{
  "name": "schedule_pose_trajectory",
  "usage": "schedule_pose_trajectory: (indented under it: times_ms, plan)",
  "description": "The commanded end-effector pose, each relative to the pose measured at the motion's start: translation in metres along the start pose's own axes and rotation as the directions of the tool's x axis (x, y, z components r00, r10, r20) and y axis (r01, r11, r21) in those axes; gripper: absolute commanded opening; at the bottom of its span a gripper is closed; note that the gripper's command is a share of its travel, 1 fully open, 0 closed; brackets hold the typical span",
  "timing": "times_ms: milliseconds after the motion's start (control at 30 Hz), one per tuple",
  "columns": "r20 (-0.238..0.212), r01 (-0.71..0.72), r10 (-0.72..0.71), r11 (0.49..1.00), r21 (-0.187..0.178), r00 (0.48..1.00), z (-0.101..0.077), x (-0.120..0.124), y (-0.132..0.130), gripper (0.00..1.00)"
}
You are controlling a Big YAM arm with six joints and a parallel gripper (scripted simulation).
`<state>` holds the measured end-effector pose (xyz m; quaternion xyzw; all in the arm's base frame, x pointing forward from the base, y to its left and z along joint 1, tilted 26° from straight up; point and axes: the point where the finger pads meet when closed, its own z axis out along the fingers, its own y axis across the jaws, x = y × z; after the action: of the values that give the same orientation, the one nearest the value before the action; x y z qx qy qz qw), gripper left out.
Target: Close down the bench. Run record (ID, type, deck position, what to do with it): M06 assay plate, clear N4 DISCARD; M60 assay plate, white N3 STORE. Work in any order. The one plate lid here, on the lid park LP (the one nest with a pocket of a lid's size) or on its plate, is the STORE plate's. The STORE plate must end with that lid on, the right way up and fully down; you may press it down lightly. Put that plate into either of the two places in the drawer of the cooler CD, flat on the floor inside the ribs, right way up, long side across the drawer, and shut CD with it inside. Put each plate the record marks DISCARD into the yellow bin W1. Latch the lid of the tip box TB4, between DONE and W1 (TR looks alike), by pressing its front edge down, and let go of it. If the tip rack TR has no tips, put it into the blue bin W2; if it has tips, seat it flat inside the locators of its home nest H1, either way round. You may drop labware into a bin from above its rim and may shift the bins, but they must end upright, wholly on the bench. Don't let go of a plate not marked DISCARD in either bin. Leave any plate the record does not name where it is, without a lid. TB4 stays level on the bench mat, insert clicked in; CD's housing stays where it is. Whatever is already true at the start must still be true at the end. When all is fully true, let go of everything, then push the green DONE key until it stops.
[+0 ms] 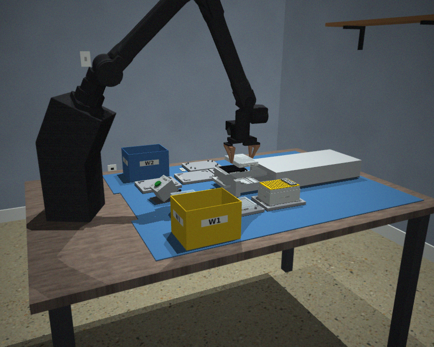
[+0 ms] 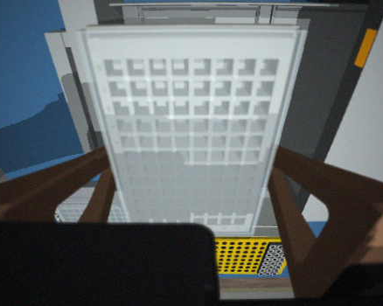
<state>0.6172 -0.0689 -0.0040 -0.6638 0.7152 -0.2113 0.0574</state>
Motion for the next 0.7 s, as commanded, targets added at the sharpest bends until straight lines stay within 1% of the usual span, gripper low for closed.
schedule_pose_trajectory:
  times_ms: [0, 300, 367, 400, 667]
  plan:
    - [0.0, -0.005, 0.005, 0.999, 0.045, 1.0, 0.003, 0.008, -0.026, 0.0]
    - [0.0, -0.004, 0.004, 0.999, 0.044, 1.0, 0.015, 0.008, -0.026, 0.0]
    - [0.0, -0.004, 0.004, 0.999, 0.044, 1.0, 0.015, 0.008, -0.026, 0.0]
    - [0.002, 0.002, -0.002, 0.999, 0.045, 1.0, 0.016, 0.004, -0.026, 0.0]
    - [-0.001, -0.004, 0.004, 0.999, 0.043, 1.0, 0.028, 0.009, -0.027, 0.0]
